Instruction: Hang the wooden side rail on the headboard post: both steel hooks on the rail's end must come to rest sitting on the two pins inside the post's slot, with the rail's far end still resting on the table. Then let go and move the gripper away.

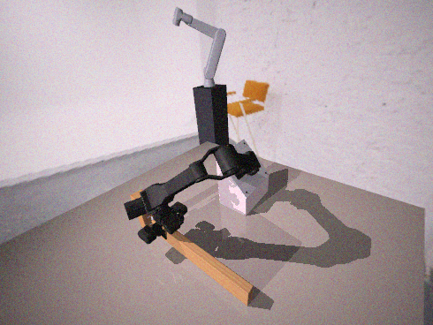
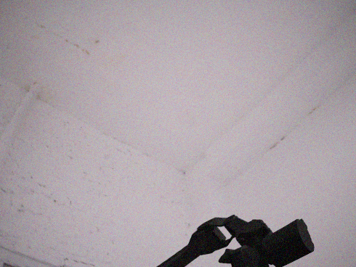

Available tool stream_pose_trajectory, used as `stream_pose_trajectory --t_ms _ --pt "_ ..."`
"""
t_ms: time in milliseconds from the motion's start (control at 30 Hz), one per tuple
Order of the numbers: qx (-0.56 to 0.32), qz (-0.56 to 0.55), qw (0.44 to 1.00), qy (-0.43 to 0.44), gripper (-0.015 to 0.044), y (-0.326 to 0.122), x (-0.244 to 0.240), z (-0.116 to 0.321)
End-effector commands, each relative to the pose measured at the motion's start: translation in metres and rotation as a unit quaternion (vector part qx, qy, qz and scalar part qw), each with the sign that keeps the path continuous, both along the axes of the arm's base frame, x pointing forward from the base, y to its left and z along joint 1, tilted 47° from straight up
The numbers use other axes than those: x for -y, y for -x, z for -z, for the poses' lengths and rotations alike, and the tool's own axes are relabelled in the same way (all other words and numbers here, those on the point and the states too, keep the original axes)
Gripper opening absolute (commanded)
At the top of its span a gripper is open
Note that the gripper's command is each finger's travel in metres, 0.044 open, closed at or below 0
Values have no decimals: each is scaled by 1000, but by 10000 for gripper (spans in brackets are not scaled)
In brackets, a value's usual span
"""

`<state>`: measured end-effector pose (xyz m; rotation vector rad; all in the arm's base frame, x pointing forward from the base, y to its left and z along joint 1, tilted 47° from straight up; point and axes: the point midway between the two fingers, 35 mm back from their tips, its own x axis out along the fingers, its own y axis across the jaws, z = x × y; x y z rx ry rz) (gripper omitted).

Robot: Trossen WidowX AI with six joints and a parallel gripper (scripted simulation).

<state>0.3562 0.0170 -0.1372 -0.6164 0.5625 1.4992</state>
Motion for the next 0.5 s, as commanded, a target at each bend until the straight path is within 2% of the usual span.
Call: stream_pose_trajectory --t_ms 0,467 --pt "6 3 1000 3 0 -4 6 -1" --pt "6 3 1000 3 0 -5 7 -1"
